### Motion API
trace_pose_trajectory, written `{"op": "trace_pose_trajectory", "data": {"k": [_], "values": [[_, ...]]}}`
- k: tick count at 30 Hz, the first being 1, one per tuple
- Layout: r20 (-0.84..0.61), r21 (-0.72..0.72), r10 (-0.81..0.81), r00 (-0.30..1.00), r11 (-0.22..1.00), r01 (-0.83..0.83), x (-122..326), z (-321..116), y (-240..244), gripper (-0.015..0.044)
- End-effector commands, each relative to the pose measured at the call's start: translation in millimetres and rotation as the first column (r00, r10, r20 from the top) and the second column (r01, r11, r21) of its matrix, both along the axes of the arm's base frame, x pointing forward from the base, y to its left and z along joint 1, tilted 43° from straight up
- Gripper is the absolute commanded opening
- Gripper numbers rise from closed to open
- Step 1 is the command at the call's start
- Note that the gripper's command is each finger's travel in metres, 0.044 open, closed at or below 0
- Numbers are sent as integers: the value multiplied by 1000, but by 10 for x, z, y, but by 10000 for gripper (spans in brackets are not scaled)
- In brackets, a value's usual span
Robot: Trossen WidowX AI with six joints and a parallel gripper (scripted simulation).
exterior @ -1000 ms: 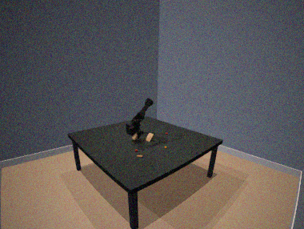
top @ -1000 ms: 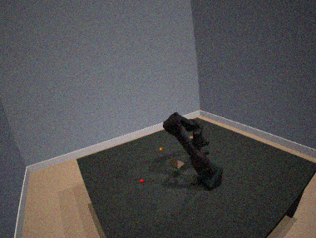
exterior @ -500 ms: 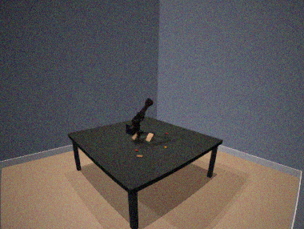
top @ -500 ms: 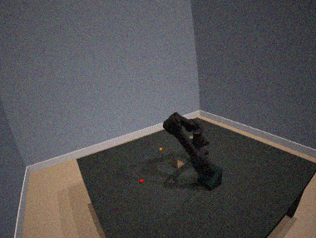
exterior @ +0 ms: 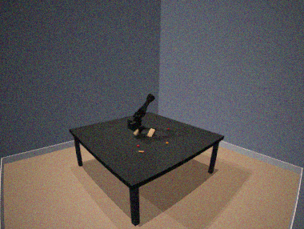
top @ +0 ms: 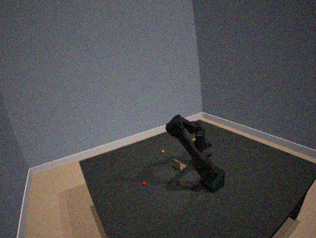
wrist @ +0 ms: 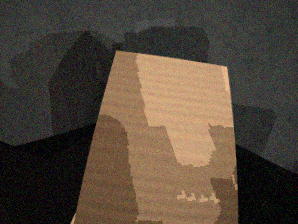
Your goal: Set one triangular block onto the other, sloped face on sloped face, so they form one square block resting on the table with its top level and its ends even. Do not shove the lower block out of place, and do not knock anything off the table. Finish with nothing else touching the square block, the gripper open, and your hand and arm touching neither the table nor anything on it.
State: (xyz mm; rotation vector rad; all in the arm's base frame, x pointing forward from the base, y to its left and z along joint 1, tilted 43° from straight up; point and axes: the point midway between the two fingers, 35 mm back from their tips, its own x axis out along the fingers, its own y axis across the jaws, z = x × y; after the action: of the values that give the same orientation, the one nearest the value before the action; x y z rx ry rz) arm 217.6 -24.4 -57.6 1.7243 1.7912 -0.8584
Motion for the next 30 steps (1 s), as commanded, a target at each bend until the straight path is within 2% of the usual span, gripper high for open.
{"op": "trace_pose_trajectory", "data": {"k": [1,30], "values": [[-2,-1,-5,1000,1000,5,1,1,-2,0],[1,1,1,1000,1000,-1,-18,-177,164,0]]}}
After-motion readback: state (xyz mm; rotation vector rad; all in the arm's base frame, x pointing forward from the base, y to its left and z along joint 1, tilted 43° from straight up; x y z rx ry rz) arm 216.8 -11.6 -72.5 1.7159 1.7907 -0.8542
